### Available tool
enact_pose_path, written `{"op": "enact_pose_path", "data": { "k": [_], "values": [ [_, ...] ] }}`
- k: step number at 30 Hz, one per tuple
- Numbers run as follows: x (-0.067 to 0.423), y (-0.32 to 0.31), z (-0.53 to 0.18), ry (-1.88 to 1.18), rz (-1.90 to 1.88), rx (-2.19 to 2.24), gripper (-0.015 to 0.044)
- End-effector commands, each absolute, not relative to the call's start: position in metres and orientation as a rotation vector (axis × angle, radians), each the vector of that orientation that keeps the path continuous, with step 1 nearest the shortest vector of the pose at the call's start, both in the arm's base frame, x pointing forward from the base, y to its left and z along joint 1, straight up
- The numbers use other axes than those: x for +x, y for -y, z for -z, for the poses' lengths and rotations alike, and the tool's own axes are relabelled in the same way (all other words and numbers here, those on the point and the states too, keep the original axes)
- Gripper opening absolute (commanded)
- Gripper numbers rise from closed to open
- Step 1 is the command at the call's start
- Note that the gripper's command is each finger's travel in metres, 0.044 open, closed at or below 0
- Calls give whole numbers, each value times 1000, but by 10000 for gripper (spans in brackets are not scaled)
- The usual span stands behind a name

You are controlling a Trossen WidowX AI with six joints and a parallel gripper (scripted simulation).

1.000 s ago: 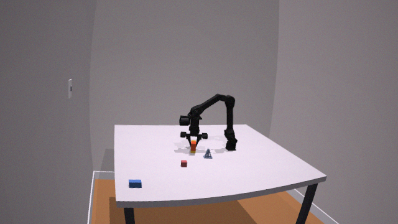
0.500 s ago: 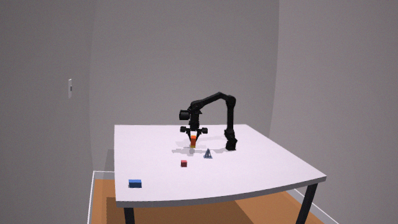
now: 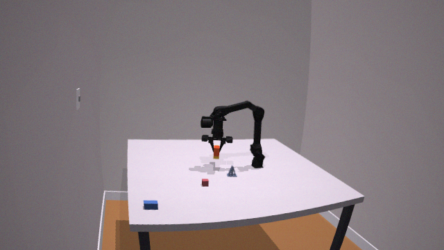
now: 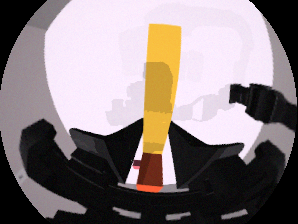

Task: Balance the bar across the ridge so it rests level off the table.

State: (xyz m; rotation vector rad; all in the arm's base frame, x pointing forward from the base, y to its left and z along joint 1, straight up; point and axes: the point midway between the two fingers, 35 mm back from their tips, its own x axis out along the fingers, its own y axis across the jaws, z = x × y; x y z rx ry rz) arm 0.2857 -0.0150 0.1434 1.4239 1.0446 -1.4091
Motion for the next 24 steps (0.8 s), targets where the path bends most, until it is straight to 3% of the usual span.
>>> {"op": "enact_pose_path", "data": {
  "k": [1,24],
  "values": [
    [284,14,-156,-1043,1396,1430,0],
    [277,-6,-163,-1368,859,881,0]
  ]
}}
